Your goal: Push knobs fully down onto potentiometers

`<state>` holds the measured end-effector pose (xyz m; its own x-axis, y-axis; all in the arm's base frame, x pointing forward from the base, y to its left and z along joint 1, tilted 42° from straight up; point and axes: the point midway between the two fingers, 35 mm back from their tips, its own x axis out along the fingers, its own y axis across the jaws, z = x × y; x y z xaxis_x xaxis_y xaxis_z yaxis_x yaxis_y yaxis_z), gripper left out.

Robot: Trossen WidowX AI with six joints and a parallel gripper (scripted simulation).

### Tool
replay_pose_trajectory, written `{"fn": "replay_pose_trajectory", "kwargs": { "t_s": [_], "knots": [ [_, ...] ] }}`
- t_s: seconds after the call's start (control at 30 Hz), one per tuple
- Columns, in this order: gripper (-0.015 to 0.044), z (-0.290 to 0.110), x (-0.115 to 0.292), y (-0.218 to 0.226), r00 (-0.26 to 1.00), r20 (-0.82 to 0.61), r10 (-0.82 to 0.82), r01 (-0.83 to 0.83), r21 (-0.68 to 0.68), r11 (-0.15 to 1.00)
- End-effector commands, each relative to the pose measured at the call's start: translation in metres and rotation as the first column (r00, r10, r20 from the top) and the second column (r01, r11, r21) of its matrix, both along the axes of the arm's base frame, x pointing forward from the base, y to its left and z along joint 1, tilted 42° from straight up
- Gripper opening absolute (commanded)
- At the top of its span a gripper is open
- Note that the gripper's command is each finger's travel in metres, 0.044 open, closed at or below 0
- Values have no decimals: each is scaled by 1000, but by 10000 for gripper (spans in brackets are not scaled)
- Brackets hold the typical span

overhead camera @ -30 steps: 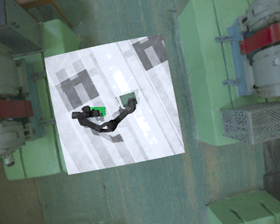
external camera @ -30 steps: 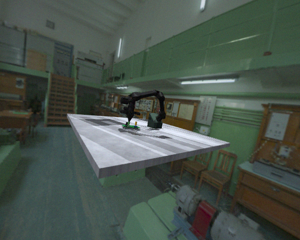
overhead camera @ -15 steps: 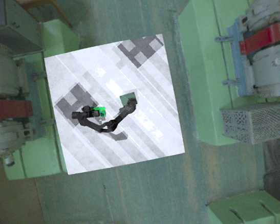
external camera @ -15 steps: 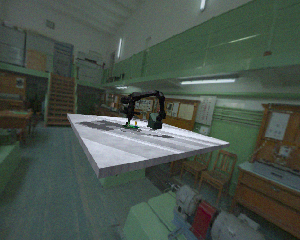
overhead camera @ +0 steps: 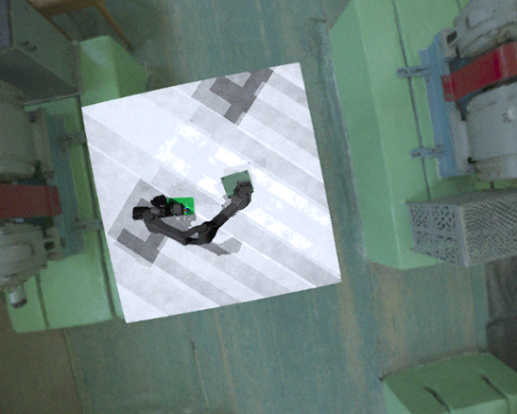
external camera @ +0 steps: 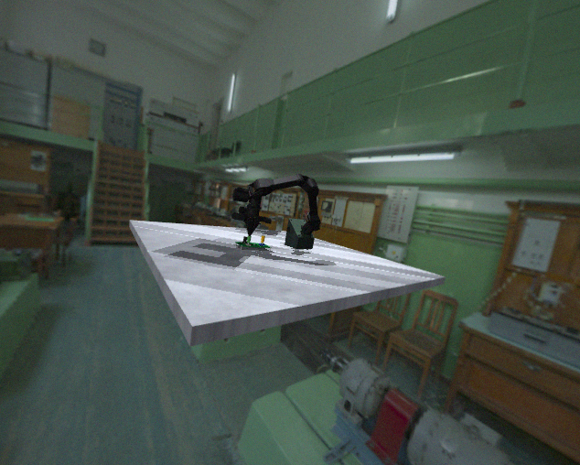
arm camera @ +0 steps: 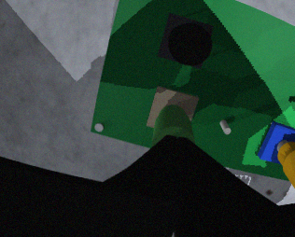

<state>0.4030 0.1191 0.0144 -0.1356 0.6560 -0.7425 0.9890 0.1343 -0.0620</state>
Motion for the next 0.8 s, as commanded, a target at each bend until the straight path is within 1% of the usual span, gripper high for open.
{"fn": "replay_pose_trajectory", "kwargs": {
  "t_s": [0.0,0.77],
  "knots": [
    [0,-5,0,9,1000,5,16,-16,2,1000],
    [0,-8,-1,11,1000,5,16,-16,2,1000]
  ]
}}
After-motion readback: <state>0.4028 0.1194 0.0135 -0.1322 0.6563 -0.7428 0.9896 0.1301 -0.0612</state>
